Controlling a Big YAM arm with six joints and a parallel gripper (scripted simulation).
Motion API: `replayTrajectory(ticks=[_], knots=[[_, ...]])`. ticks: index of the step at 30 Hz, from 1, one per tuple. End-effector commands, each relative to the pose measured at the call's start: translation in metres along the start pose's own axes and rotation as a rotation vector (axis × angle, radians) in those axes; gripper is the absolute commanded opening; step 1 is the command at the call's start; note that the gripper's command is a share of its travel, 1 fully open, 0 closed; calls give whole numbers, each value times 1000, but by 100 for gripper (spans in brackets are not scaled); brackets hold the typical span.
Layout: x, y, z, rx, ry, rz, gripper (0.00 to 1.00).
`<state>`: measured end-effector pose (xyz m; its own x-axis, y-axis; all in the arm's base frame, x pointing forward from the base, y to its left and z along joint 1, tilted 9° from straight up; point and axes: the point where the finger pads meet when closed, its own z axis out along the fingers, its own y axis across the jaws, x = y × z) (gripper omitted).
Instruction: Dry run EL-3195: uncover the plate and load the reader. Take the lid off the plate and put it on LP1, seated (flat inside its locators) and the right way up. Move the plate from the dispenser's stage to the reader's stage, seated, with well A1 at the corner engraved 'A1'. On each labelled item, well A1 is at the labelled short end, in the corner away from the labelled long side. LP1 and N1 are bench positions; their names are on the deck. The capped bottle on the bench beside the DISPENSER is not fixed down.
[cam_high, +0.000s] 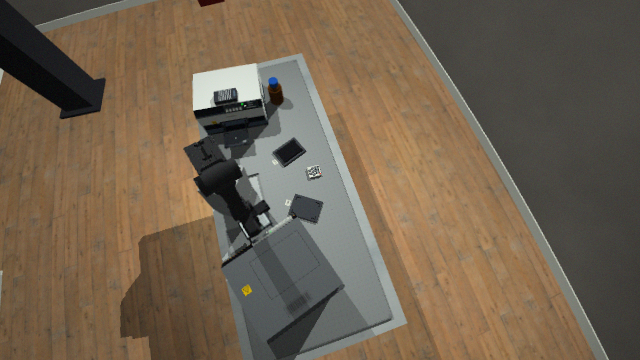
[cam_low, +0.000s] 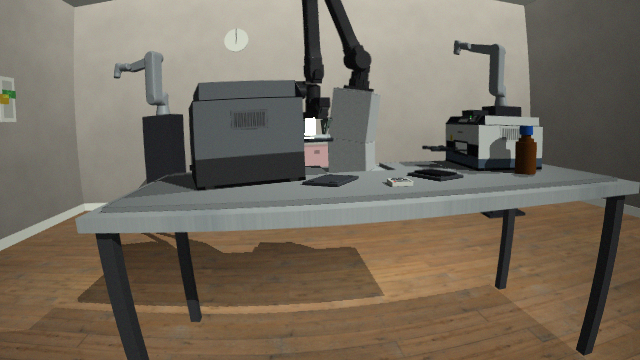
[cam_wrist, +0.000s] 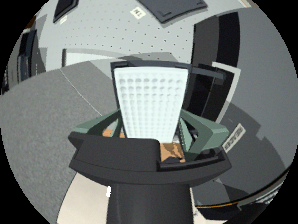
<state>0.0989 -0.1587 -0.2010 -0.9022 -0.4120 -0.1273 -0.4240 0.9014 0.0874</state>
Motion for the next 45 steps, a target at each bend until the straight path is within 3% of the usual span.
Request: replayTrajectory(ticks=[1,45], knots=[[-2,-22,18,24,-3,-6,86],[-3,-28,23,25,-4,-7,86]])
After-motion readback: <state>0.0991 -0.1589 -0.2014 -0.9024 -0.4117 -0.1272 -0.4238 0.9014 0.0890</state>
